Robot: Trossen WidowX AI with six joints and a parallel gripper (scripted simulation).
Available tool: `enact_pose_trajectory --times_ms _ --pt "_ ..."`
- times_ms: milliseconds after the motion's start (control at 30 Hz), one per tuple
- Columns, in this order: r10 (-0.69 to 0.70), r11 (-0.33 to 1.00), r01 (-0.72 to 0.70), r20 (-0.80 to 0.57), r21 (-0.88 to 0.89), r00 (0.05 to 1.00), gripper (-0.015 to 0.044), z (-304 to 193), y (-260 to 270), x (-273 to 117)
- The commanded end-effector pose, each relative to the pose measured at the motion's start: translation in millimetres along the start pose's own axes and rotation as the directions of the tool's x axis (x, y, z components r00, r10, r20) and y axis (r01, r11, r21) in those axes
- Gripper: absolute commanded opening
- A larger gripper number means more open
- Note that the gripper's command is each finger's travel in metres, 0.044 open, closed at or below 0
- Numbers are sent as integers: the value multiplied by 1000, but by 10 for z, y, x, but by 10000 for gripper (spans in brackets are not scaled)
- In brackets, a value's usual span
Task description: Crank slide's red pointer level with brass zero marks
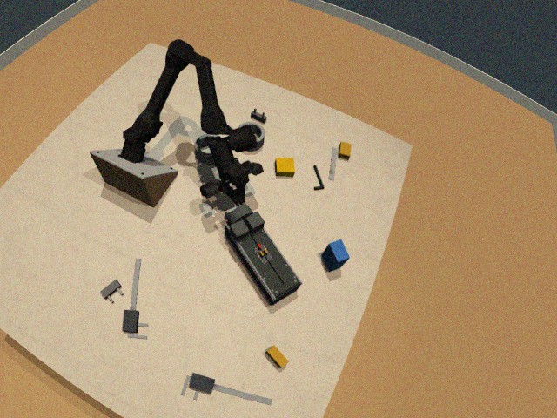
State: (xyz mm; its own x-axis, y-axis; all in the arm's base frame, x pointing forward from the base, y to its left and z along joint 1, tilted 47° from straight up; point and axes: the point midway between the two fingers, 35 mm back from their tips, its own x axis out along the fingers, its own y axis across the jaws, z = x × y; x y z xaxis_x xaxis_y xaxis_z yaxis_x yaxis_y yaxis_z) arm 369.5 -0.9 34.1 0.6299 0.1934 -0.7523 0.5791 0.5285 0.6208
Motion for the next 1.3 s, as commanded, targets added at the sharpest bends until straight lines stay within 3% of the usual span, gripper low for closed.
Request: enact_pose_trajectory --times_ms 0,1267 --pt "2 1000 -2 5 3 1000 0 60 10 -61" --pt "0 1000 0 6 2 1000 0 244 -235 -246"
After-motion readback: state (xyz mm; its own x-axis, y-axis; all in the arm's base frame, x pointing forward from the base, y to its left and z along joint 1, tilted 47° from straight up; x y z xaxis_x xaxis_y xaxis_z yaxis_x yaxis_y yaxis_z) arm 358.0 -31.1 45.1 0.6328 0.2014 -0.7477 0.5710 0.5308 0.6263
